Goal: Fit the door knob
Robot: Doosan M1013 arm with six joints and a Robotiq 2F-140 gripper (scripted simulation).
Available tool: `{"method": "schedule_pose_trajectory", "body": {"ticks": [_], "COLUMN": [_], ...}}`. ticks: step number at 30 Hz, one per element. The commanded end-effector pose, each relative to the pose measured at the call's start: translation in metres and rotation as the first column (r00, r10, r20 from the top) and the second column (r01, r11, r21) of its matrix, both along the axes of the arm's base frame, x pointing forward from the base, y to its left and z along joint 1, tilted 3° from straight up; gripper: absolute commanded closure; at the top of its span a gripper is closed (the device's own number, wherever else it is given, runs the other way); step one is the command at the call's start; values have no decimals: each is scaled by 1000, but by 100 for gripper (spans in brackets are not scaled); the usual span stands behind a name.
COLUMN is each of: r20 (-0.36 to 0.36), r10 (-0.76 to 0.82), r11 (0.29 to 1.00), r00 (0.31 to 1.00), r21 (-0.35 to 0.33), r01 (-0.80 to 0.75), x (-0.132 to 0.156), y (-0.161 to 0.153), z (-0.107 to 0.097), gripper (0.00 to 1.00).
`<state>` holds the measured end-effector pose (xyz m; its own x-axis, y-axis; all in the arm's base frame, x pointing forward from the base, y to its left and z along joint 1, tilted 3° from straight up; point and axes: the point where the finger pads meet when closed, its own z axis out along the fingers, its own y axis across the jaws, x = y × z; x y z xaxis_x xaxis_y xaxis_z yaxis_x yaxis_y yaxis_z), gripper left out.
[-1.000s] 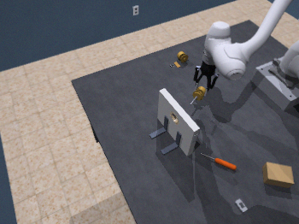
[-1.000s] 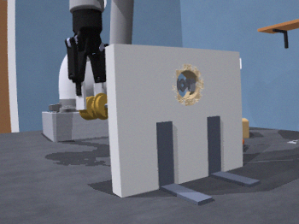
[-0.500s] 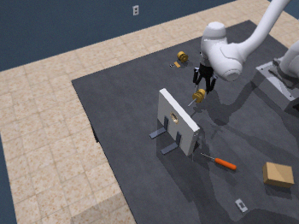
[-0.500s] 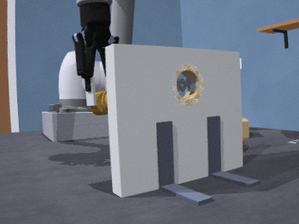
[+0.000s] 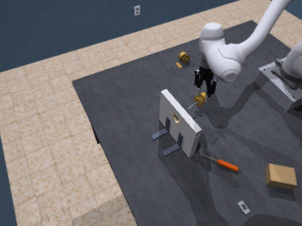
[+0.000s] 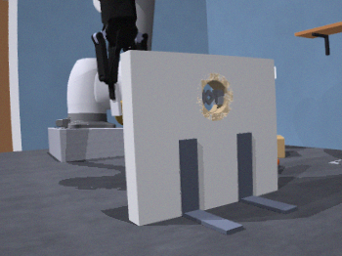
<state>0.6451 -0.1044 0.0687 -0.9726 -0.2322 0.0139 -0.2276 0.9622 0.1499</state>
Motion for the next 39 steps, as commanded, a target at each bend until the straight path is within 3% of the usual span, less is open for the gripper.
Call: {"method": "schedule_pose_trajectory", "body": {"ticks": [1, 6, 13, 18, 22, 39], "r20": [-33, -40, -47, -99, -99, -99], "r10": [-72, -87, -101, -202, -202, -202], "r11": [997, 995, 993, 974, 974, 974], "r00": [997, 995, 994, 974, 974, 974], "r21": [35, 41, 47, 88, 88, 88], "r01": [74, 89, 104, 211, 211, 211], "x": [5, 22, 23, 28, 43, 44], "y": [2, 20, 21, 26, 41, 42], "z": [1, 11, 12, 14, 23, 24], "gripper": [58, 58, 58, 58, 58, 58]}}
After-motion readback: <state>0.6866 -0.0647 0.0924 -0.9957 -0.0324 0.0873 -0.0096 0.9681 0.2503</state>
